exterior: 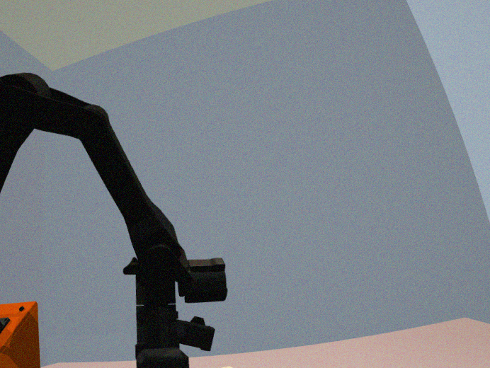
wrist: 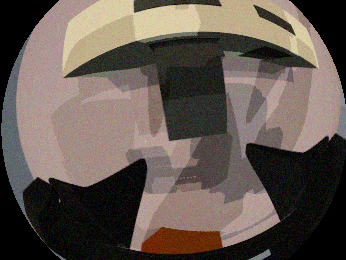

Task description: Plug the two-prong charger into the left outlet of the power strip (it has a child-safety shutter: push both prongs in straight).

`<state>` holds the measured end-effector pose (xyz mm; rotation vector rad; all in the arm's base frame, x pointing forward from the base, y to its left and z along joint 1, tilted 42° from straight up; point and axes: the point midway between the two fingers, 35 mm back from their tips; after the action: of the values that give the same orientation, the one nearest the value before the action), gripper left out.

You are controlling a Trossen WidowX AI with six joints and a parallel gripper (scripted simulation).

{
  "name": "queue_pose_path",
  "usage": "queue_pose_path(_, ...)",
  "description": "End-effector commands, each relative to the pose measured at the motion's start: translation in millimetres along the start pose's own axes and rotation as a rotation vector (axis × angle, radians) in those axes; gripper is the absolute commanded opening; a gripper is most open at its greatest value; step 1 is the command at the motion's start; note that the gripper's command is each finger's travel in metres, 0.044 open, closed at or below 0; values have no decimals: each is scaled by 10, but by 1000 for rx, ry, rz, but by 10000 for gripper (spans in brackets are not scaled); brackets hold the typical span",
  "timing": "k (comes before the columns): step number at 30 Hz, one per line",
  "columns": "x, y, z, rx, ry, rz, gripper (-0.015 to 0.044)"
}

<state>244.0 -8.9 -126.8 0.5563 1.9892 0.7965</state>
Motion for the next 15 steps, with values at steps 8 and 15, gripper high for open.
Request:
queue_pose_path(8, 8, -12, -129, 0, 4, 3, 440)
queue_pose_path(15, 21, 358, 23, -299, -106, -44, 440)
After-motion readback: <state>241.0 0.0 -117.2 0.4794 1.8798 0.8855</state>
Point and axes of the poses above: the point midway between the two fingers, 35 mm back from their tips, its own y axis back along the fingers, its own x axis across the jaws, z = x × y, and after that the axes turned 1 degree about y, right-handed
